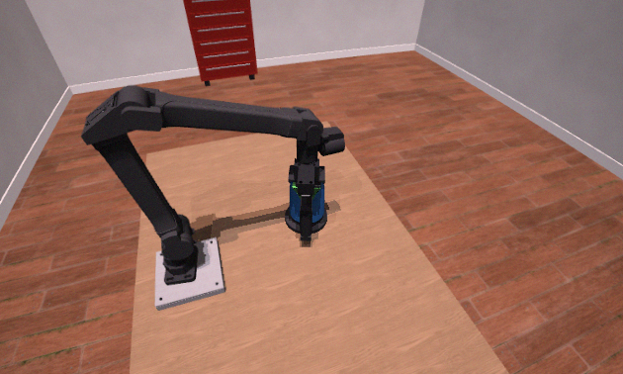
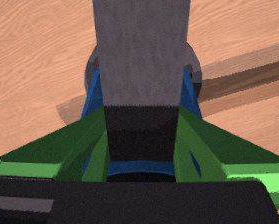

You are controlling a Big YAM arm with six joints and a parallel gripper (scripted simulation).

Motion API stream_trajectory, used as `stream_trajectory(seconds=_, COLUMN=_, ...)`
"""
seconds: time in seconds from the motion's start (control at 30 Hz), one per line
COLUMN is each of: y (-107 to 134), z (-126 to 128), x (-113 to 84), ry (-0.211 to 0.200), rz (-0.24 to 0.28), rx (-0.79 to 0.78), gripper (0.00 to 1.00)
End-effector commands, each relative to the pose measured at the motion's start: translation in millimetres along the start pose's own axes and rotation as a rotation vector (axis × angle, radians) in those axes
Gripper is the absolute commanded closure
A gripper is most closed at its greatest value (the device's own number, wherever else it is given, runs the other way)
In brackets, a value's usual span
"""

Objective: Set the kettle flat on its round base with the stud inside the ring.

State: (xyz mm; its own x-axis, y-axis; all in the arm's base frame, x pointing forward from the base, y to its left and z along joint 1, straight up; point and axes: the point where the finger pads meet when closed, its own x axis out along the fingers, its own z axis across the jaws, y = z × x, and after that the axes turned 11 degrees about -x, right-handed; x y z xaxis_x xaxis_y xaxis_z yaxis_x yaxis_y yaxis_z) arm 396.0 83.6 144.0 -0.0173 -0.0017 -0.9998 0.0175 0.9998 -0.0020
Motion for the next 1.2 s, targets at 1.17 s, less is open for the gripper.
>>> stream_trajectory(seconds=1.17, y=0.9, z=14.8, x=-9.6, ry=-0.054, rz=0.014, rx=-0.001, gripper=1.0)
